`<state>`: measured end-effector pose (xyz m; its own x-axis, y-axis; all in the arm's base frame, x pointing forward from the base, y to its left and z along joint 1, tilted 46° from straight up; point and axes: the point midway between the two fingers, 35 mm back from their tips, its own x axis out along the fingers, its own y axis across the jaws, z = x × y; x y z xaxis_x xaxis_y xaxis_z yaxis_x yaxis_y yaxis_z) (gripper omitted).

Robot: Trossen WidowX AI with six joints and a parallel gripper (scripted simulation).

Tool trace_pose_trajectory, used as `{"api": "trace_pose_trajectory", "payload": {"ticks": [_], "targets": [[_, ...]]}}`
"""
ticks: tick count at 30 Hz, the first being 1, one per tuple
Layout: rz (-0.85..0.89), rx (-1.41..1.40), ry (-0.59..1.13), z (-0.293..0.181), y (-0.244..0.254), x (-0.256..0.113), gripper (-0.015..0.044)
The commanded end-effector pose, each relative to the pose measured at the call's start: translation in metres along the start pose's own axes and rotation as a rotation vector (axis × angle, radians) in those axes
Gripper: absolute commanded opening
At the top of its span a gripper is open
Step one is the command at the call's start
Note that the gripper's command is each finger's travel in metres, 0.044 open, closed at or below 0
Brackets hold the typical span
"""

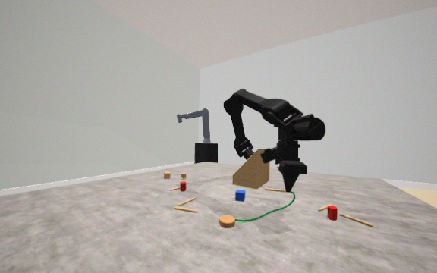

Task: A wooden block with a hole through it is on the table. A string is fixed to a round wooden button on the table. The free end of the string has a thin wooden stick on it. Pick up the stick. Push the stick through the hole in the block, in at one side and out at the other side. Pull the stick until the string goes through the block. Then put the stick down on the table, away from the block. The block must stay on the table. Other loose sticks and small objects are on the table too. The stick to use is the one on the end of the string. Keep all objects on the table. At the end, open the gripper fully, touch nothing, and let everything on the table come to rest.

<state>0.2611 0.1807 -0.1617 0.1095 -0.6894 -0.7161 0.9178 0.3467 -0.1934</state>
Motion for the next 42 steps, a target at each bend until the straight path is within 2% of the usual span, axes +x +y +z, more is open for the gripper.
{"api": "trace_pose_trajectory", "payload": {"ticks": [1, 33, 42], "targets": [[-0.007, -0.001, 0.002, -0.007, -0.001, 0.002, 0.0000], [-0.006, 0.008, 0.002, -0.048, -0.002, 0.002, 0.0000], [-0.006, 0.008, 0.006, -0.047, -0.005, 0.005, 0.0000]]}}
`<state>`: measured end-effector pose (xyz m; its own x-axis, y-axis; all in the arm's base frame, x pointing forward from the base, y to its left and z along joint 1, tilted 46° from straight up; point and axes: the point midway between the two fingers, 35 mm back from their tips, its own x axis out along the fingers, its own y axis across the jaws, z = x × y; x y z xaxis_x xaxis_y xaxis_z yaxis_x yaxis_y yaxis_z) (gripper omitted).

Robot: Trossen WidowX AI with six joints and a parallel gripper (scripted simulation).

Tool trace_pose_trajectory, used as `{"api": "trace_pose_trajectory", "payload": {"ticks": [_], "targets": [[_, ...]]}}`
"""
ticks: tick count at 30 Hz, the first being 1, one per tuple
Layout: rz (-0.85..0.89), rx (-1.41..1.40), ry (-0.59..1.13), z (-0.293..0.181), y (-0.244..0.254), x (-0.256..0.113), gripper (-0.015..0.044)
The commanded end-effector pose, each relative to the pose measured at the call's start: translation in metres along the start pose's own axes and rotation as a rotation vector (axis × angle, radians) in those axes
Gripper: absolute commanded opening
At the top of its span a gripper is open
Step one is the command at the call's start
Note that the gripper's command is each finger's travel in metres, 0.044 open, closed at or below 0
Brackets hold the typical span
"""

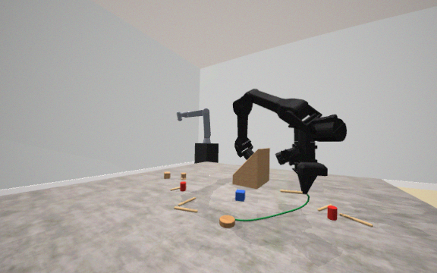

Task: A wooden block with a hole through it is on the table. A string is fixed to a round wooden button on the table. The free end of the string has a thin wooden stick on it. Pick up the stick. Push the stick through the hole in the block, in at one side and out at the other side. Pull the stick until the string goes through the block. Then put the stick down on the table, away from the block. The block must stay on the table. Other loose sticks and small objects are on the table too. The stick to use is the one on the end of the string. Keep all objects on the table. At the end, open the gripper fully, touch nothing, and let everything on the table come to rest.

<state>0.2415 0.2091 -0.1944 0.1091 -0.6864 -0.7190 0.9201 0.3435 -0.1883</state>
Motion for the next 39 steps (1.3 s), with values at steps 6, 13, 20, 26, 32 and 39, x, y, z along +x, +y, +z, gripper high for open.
{"api": "trace_pose_trajectory", "payload": {"ticks": [6, 13, 20, 26, 32, 39], "targets": [[-0.007, 0.001, 0.001, 0.002, -0.007, 0.008, 0.0000], [-0.008, 0.001, 0.001, 0.006, -0.013, 0.014, 0.0000], [-0.008, 0.001, 0.000, 0.009, -0.018, 0.020, 0.0000], [-0.008, 0.001, -0.001, 0.011, -0.023, 0.025, 0.0000], [-0.009, 0.000, -0.003, 0.014, -0.029, 0.030, 0.0000], [-0.009, 0.000, -0.004, 0.018, -0.035, 0.036, 0.0000]]}}
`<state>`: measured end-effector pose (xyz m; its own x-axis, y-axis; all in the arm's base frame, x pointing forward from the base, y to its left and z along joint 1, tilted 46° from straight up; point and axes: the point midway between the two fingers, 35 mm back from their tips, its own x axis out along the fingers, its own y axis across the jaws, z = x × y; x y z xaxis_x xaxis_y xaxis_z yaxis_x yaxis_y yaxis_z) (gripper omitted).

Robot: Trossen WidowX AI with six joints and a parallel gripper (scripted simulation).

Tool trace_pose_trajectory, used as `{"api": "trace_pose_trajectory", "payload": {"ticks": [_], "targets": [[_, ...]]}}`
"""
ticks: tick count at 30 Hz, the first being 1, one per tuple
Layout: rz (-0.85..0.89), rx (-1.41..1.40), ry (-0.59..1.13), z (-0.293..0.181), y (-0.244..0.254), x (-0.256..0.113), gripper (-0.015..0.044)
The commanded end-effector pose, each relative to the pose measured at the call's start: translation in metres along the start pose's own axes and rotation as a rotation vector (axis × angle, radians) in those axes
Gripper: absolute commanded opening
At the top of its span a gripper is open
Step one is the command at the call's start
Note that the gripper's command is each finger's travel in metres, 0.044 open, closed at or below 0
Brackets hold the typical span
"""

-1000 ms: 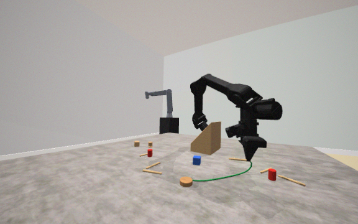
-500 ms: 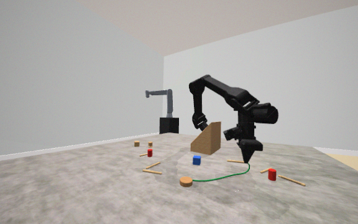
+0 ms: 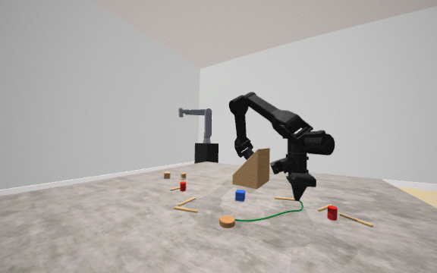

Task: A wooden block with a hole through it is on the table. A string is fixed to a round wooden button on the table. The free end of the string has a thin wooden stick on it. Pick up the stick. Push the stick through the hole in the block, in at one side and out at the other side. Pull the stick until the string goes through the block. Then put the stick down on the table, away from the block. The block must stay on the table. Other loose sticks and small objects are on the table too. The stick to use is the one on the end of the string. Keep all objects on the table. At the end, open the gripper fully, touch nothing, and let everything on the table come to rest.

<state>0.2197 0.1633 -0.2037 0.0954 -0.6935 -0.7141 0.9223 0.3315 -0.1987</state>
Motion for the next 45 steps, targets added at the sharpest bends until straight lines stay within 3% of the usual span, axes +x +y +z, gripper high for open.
{"api": "trace_pose_trajectory", "payload": {"ticks": [1, 45], "targets": [[0.007, -0.001, -0.002, 0.003, -0.002, 0.001, 0.0000], [0.007, -0.003, -0.001, 0.049, -0.009, 0.008, 0.0000]]}}
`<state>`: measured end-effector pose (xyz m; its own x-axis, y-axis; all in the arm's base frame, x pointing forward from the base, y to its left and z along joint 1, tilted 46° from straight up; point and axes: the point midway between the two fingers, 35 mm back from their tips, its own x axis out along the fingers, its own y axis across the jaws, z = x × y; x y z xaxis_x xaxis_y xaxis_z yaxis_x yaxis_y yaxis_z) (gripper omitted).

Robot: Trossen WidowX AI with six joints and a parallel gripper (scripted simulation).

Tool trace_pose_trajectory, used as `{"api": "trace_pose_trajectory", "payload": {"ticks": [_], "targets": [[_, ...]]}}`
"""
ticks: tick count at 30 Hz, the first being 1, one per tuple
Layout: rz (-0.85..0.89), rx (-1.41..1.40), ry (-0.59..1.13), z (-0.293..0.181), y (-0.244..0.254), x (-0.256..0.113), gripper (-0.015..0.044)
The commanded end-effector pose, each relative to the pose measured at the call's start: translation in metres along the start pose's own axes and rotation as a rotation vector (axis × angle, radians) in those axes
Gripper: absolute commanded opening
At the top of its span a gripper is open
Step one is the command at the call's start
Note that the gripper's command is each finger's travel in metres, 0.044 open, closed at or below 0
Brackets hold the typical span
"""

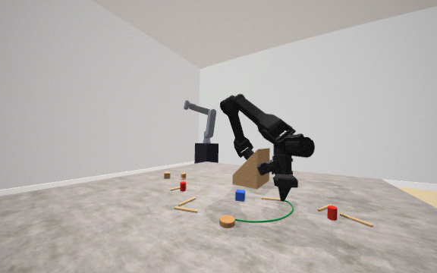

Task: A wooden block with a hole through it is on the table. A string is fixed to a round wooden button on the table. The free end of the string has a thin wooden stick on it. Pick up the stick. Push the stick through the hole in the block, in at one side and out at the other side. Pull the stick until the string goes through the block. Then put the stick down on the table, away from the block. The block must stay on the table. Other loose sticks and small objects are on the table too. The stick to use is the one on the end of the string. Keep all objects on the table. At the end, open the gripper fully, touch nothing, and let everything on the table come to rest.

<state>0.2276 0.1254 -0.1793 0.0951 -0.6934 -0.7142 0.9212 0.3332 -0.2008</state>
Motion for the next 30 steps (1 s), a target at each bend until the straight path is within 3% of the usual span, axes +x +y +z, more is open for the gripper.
{"api": "trace_pose_trajectory", "payload": {"ticks": [1, 30], "targets": [[0.007, 0.000, -0.002, 0.006, 0.001, -0.002, 0.0000], [0.005, 0.000, -0.006, 0.045, -0.001, -0.001, 0.0000]]}}
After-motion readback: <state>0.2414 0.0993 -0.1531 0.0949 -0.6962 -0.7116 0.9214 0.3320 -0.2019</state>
